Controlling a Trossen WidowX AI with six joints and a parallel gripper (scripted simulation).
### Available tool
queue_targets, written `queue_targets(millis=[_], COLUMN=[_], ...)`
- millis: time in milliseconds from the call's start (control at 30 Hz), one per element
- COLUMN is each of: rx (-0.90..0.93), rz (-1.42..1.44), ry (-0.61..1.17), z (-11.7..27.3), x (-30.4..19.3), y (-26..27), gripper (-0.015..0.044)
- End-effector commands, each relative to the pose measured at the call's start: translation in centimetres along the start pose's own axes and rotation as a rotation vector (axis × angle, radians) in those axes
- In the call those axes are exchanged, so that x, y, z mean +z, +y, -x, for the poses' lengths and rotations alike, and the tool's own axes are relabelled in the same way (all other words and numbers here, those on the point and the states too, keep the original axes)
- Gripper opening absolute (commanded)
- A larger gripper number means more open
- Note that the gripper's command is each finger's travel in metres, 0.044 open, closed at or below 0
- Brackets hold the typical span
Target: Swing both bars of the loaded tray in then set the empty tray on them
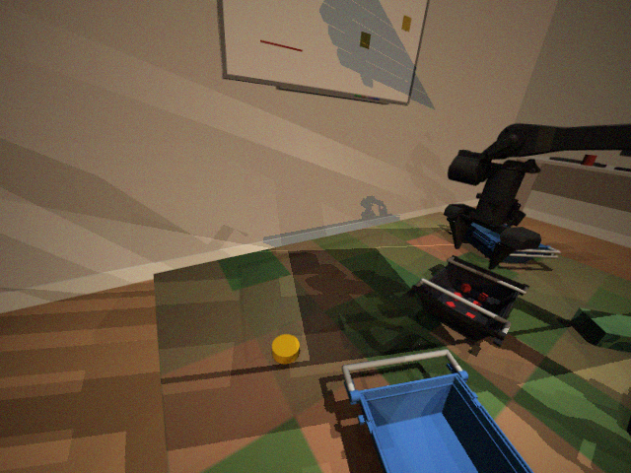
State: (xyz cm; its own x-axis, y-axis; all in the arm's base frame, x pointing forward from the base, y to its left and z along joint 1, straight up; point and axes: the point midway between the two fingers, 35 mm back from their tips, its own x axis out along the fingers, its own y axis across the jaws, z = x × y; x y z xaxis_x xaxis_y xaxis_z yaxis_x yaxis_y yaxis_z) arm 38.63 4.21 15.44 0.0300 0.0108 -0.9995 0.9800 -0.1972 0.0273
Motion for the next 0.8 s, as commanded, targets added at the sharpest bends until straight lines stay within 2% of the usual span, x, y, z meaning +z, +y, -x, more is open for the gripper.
queue_targets(millis=[0, 767], rx=[0.002, 0.011], rz=[0.783, 2.628], ry=[0.003, 0.016], z=[-0.5, -2.1], x=[-6.0, -16.8], y=[-3.5, -15.1], gripper=[0.0440, 0.0440])
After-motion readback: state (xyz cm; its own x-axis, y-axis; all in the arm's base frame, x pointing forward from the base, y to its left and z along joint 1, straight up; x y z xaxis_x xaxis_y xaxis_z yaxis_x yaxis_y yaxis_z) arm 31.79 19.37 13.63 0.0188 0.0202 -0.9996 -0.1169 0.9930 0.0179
